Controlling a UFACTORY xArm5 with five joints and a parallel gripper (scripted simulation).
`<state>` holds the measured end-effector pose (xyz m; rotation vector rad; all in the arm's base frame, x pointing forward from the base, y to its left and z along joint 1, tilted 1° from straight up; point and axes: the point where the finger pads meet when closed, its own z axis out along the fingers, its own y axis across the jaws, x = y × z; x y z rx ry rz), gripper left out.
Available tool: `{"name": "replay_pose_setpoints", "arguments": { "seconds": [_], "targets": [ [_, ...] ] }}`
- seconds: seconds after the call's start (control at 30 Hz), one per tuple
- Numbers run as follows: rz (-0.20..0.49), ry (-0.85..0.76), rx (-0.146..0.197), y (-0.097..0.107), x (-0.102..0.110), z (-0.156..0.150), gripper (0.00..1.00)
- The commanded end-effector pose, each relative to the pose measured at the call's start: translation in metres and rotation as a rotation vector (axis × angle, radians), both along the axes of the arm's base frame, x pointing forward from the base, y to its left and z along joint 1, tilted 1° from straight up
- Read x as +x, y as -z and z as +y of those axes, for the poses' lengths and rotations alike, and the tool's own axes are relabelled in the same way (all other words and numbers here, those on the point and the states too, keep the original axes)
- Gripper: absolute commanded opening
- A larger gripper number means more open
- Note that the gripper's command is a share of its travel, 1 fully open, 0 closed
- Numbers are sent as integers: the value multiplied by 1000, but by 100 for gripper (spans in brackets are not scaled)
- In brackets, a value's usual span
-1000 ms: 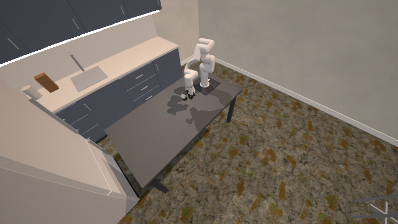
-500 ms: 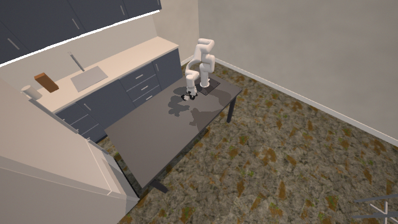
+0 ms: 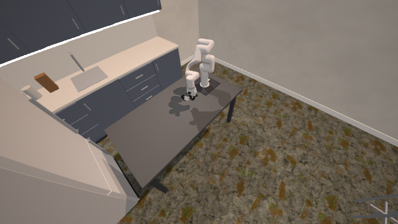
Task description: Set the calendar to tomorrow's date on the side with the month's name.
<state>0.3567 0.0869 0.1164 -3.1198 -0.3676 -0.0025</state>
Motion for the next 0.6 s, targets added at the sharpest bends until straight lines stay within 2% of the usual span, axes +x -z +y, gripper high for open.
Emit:
{"name": "replay_pose_setpoints", "arguments": {
  "seconds": [0.0, 0.1, 0.57],
  "targets": [
    [-3, 0, 1, 12, 1, 0, 29],
    [-3, 0, 1, 16, 1, 0, 29],
    [-3, 0, 1, 77, 2, -1, 29]
  ]
}}
